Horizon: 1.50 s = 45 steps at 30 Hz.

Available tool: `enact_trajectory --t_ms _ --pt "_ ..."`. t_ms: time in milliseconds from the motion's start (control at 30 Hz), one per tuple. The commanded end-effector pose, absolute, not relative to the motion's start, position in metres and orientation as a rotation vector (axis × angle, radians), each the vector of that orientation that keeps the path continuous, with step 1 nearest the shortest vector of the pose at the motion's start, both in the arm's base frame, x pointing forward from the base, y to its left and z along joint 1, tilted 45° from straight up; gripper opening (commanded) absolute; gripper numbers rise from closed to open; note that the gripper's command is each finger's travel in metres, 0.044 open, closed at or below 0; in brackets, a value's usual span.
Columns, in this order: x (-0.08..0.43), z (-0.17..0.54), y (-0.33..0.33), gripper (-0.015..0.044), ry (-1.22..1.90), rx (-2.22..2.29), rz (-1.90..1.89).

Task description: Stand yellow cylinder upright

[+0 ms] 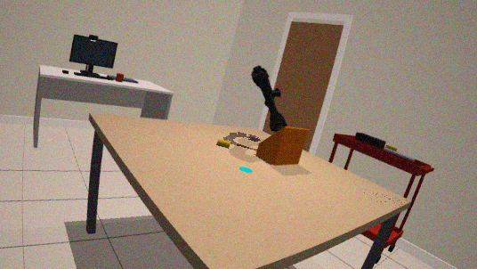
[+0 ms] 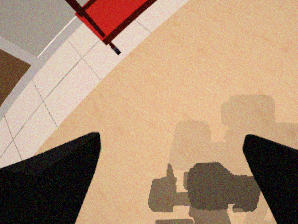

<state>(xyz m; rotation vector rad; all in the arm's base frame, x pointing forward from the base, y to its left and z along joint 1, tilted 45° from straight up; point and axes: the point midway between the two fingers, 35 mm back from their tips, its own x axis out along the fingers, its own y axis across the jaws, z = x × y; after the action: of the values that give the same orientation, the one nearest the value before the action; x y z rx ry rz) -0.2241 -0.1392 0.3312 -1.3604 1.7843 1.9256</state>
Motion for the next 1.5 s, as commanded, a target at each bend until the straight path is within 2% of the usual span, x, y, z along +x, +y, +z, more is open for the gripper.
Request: enact_trajectory --t_ms 0,100,833,1467 --pt "-0.224 0.331 -0.140 0.0374 1.779 -1.366 1.931" --pt "-0.215 0.324 -0.156 0.0309 1.698 -1.443 2.002" --pt "-0.086 0.264 -0.260 0.0309 0.683 -2.015 2.712" --pt "0.060 0.220 -0.270 0.0309 -0.637 -2.073 3.298"
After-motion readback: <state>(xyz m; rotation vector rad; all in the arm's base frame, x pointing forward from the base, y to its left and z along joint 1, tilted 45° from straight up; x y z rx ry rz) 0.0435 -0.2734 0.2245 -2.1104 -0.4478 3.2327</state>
